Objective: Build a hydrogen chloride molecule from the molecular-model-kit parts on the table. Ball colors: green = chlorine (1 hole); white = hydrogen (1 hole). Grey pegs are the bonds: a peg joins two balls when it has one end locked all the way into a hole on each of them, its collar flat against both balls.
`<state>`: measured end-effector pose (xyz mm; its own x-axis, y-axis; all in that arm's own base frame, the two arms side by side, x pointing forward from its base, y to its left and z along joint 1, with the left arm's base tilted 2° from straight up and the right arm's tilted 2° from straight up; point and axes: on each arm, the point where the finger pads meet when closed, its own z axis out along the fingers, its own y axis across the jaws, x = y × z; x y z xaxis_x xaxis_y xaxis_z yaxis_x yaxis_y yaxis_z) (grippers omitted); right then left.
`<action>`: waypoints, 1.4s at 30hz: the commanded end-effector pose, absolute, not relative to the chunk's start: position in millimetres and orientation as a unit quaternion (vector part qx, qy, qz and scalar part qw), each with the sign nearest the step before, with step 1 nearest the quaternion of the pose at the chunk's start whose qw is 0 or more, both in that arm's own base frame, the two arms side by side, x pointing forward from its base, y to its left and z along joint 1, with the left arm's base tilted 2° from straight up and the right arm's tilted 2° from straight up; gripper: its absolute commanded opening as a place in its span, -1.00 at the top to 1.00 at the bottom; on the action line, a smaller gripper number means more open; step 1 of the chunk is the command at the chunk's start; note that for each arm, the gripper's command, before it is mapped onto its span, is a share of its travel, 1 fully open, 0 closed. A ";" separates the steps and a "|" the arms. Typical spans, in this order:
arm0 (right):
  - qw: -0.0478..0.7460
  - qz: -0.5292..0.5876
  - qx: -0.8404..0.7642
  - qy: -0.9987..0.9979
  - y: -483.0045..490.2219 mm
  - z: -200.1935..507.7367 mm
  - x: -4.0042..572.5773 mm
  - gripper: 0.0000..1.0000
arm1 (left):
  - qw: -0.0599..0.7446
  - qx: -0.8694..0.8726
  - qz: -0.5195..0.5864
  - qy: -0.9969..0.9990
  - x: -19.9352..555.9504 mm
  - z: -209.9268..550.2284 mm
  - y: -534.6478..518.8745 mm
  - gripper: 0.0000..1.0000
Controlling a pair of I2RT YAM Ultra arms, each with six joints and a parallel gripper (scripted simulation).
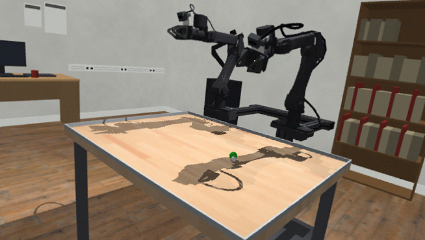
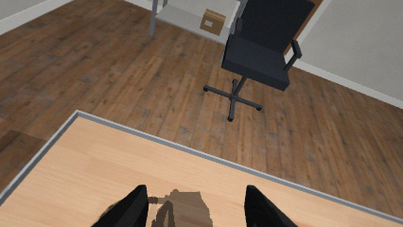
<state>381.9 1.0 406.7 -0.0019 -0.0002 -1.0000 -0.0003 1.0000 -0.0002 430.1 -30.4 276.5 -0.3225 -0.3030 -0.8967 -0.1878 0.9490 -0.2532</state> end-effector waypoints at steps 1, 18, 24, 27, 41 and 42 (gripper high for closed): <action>0.717 0.007 -0.001 0.697 6.3 416.7 378.6 0.27 | 0.632 -0.101 -0.066 0.766 424.1 344.9 -28.0 0.03; 0.735 0.007 -0.001 0.678 6.3 439.7 369.9 0.27 | 0.736 0.020 -0.004 0.676 374.2 440.6 -4.3 0.03; 0.737 0.007 -0.002 0.676 6.3 442.0 369.3 0.27 | 0.732 0.019 0.003 0.681 371.1 435.7 1.4 0.03; 0.737 0.007 -0.002 0.675 6.3 442.2 369.2 0.27 | 0.736 0.016 0.000 0.677 368.2 440.8 0.7 0.03; 0.725 0.001 0.002 0.689 1.1 429.1 381.5 0.27 | 0.698 -0.001 -0.006 0.716 386.4 399.2 -2.8 0.03; 0.726 0.001 0.002 0.687 0.6 430.6 379.8 0.27 | 0.696 -0.001 -0.005 0.718 386.4 396.4 -2.8 0.03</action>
<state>381.4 1.3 408.7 0.0031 0.0001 -1.0000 -0.0004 1.0000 0.0001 380.5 0.1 411.0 0.0105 0.0007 -0.9999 0.0062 1.0000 0.0008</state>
